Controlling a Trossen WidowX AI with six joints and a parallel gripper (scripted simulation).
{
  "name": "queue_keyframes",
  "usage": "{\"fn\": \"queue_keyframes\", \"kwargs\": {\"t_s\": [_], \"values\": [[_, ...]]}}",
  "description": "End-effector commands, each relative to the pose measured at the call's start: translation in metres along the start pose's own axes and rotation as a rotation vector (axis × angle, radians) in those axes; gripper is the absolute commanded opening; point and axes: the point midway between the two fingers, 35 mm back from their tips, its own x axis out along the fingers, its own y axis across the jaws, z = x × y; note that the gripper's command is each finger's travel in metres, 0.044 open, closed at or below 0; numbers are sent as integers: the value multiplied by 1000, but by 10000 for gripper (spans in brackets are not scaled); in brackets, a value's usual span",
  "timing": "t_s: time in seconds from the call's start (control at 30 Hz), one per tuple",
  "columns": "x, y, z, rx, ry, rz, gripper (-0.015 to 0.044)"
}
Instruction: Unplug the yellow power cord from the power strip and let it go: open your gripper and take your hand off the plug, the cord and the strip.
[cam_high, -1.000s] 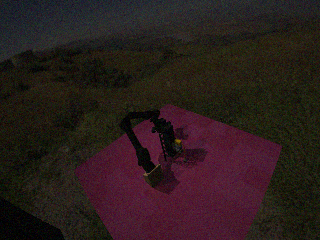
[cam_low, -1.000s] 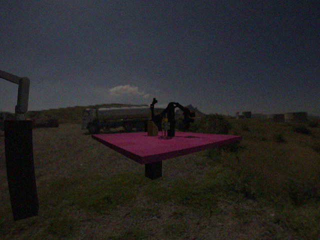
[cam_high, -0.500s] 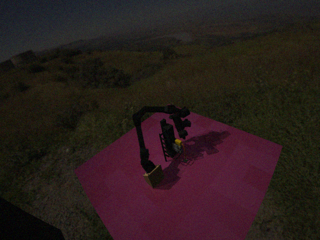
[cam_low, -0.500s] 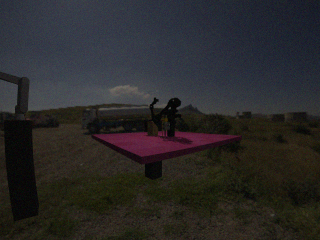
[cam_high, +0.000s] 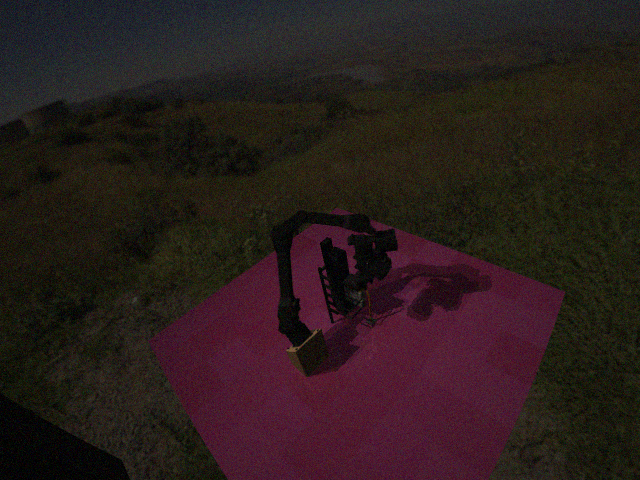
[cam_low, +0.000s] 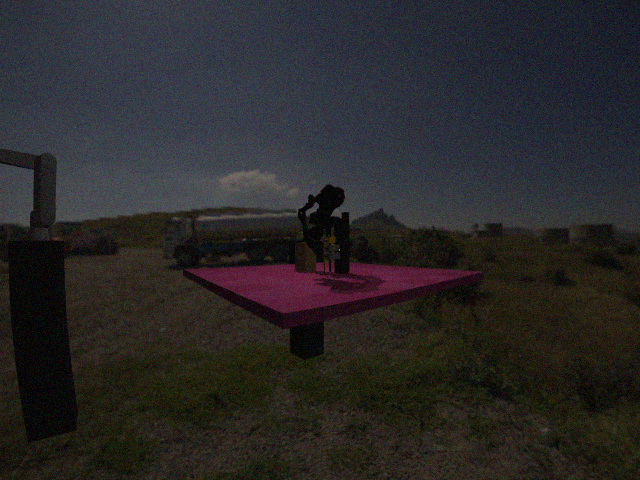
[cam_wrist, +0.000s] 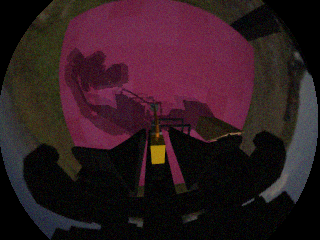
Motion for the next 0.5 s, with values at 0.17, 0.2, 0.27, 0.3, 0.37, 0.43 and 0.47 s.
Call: {"fn": "queue_keyframes", "kwargs": {"t_s": [0.17, 0.2, 0.27, 0.3, 0.37, 0.43, 0.47], "values": [[0, 0, -4, 22, 13, 1, 160], [0, 0, -5, 22, 13, 1, 160], [0, 0, -8, 23, 13, 1, 160], [0, 0, -10, 23, 13, 1, 160], [0, 1, -13, 23, 13, 1, 160], [0, 1, -16, 23, 13, 1, 160], [0, 1, -18, 23, 13, 1, 160]]}}
